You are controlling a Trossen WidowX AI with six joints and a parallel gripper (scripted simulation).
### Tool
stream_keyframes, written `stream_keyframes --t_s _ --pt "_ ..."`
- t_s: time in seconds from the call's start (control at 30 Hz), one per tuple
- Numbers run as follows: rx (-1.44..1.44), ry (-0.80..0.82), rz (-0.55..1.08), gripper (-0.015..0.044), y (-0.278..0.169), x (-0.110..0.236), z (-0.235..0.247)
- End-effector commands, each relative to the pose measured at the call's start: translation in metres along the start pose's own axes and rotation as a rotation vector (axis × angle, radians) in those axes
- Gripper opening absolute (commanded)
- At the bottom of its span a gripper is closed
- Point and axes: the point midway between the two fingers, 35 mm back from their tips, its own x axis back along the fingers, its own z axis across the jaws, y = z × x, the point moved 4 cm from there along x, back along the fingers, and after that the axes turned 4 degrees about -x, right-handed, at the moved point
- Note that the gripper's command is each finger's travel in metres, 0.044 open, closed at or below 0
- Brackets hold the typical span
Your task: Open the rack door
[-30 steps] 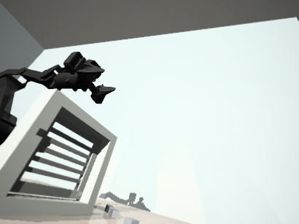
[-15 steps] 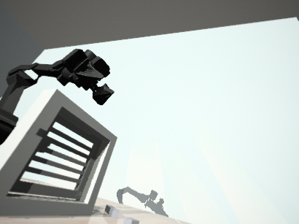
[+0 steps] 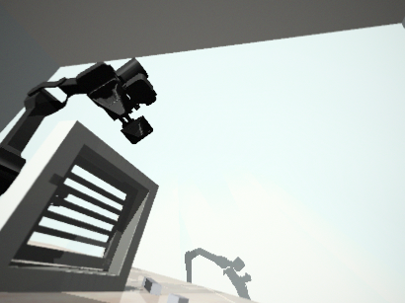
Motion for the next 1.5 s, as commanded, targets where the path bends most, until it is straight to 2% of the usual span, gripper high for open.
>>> stream_keyframes --t_s 0.0,0.5,1.0,1.47 --pt "0.005 -0.006 0.107 0.0283 -0.003 -0.007 -0.005" --pt "-0.008 -0.022 0.475 0.0283 -0.016 -0.014 -0.024" --pt "-0.038 -0.004 0.838 0.0283 -0.029 -0.007 -0.041" --pt "-0.039 -0.002 0.854 0.0283 -0.038 -0.015 -0.042"
